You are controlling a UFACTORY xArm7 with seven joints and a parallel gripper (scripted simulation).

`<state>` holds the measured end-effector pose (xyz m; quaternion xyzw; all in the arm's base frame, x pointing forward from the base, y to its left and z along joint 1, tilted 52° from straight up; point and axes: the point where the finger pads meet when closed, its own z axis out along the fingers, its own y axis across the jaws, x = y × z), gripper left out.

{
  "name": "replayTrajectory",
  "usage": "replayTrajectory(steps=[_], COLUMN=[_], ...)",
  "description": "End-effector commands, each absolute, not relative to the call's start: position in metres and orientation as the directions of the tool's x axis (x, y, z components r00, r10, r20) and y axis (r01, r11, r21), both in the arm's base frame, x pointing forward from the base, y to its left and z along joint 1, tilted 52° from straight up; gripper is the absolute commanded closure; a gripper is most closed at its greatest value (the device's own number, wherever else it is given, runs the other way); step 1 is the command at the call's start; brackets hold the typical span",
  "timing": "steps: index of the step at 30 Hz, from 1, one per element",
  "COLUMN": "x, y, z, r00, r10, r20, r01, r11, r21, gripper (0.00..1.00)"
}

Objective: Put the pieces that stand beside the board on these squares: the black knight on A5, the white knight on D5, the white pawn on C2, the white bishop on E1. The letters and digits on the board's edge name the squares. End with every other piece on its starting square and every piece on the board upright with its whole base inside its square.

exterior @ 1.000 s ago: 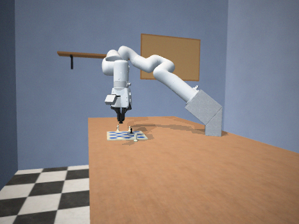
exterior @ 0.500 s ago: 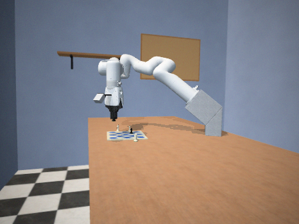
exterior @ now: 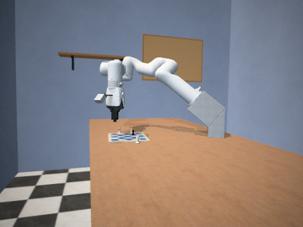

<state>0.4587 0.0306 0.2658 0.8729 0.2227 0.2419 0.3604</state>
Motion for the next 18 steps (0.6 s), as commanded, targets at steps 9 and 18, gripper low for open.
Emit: replayTrajectory(steps=[9, 18], x=[0.481, 0.501], y=[0.012, -0.006], z=[0.243, 0.222], r00=[0.782, 0.782], r10=[0.565, 0.565], r20=[0.264, 0.264], r01=[0.215, 0.215], r11=[-0.641, -0.641], r21=[0.737, 0.737], gripper=[1.0, 1.0])
